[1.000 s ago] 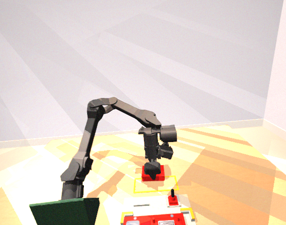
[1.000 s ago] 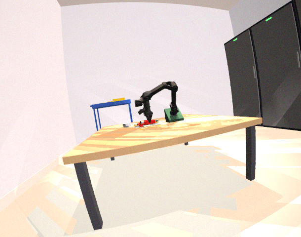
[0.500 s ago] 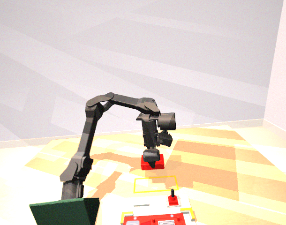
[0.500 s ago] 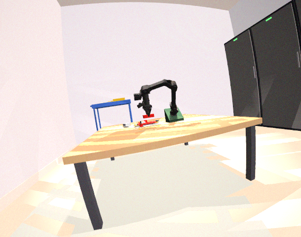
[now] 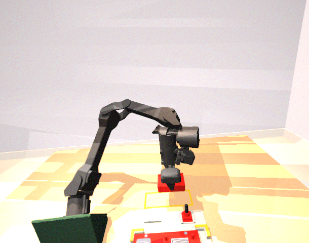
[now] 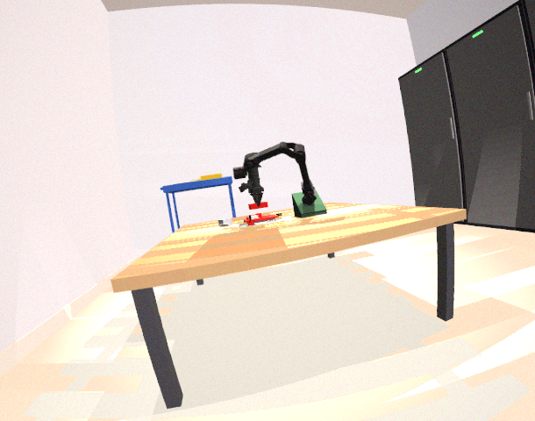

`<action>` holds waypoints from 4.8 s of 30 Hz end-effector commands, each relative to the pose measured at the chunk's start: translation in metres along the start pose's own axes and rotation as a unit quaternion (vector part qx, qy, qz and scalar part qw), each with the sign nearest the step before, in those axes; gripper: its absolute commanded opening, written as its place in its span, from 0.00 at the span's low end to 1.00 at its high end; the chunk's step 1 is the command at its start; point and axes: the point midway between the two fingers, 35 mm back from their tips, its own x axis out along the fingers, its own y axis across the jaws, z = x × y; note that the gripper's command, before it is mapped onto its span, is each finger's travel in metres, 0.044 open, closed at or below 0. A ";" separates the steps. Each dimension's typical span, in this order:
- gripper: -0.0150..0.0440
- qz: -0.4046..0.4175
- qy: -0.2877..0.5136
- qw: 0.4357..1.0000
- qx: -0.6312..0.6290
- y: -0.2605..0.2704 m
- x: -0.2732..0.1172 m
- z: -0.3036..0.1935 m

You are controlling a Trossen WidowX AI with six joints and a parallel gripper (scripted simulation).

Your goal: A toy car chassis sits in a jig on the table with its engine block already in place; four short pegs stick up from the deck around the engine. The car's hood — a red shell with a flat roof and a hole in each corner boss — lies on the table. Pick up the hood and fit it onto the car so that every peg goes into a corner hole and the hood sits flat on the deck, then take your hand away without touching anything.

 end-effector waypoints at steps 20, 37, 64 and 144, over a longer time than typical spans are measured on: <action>0.25 -0.006 -0.002 1.000 -0.017 -0.145 -0.003 0.021; 0.25 -0.003 -0.002 1.000 -0.023 -0.178 0.017 0.016; 0.25 -0.001 -0.001 1.000 -0.023 -0.179 0.049 0.013; 0.25 -0.002 -0.001 1.000 -0.024 -0.179 0.057 0.014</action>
